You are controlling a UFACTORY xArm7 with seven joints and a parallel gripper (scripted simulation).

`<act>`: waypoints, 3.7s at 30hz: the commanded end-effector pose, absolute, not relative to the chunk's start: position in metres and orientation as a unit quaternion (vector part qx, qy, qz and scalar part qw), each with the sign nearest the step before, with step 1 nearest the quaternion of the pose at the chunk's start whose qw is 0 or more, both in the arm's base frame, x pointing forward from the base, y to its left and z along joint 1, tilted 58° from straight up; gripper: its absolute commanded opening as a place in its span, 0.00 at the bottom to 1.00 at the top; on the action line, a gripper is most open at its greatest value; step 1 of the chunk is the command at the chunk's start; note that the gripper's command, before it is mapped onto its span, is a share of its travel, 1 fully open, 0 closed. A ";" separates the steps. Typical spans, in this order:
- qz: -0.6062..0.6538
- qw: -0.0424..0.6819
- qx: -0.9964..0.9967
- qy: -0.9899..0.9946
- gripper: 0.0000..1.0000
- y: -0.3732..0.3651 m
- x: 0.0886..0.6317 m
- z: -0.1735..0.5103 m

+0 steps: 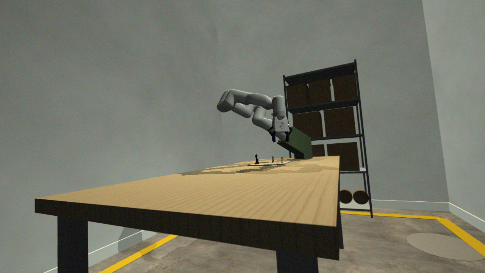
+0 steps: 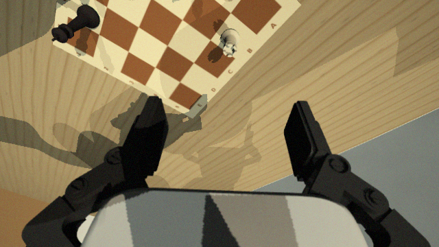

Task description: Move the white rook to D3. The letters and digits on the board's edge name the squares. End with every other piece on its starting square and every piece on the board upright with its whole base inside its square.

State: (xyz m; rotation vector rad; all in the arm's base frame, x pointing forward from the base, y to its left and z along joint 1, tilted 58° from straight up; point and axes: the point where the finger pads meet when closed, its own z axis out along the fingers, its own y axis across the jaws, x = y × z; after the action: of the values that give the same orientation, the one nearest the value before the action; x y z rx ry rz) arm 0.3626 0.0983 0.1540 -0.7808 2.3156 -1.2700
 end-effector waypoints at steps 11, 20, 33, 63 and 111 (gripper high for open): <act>-0.489 0.010 -0.569 0.661 1.00 0.083 0.378 0.140; -0.478 -0.068 -0.665 0.569 0.37 0.082 0.379 0.138; -0.478 -0.068 -0.665 0.569 0.37 0.082 0.379 0.138; -0.478 -0.069 -0.665 0.569 0.37 0.081 0.380 0.138; -0.478 -0.069 -0.665 0.569 0.37 0.049 0.407 0.112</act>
State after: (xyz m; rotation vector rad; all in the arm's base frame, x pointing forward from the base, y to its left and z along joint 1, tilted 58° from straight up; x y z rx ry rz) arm 0.4064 0.0486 0.1127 -2.1863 1.8751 -1.5730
